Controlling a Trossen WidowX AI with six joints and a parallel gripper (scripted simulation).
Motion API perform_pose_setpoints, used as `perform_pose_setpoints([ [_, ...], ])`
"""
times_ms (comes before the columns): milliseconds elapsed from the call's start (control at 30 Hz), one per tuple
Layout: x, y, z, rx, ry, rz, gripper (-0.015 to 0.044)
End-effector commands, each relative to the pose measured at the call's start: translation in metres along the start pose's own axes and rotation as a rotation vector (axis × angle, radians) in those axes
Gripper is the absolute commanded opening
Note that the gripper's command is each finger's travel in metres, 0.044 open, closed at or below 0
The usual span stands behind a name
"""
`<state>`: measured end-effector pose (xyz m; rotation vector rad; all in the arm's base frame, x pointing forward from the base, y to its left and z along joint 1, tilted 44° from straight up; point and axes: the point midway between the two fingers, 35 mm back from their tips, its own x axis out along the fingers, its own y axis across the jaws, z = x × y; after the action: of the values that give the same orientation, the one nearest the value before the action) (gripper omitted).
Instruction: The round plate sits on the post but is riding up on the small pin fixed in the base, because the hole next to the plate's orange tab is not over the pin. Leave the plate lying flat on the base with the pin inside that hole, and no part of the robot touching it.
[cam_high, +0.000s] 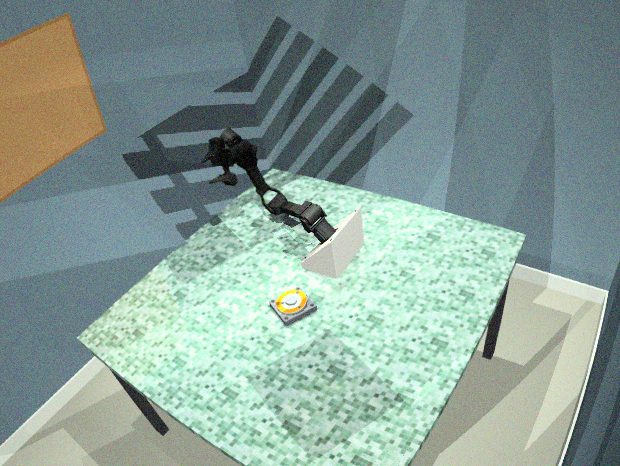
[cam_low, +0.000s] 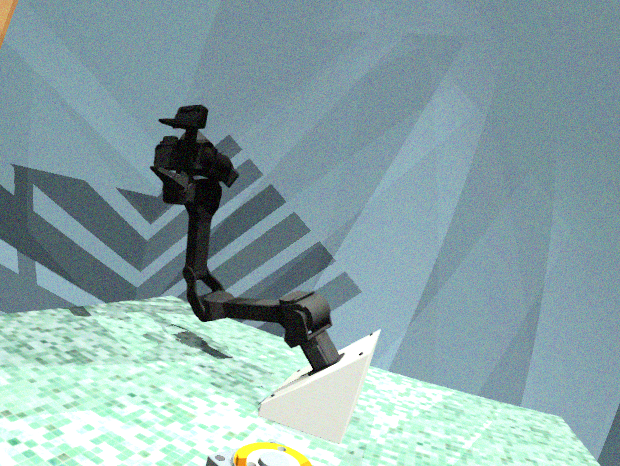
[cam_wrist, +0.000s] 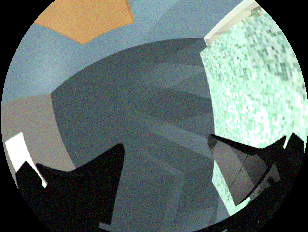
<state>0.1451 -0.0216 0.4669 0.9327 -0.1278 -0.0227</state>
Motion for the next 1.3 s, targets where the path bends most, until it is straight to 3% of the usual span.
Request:
perform_pose_setpoints([
  [0, 0.001, 0.001, -0.003, -0.004, 0.005, 0.002, 0.0374],
  [233, 0.039, 0.022, -0.098, -0.362, 0.098, -0.096, 0.019],
  [333, 0.044, 0.018, -0.122, -0.45, 0.162, -0.085, 0.0111],
  [467, 0.076, -0.001, -0.173, -0.683, 0.244, -0.213, 0.0006],
  [833, 0.136, -0.09, -0.253, -1.065, 0.478, -0.54, 0.0],
  [967, 0.152, -0.148, -0.276, -1.196, 0.624, -0.71, 0.0],
  [1267, 0.152, -0.279, -0.301, -1.357, 0.995, -1.08, 0.0],
])
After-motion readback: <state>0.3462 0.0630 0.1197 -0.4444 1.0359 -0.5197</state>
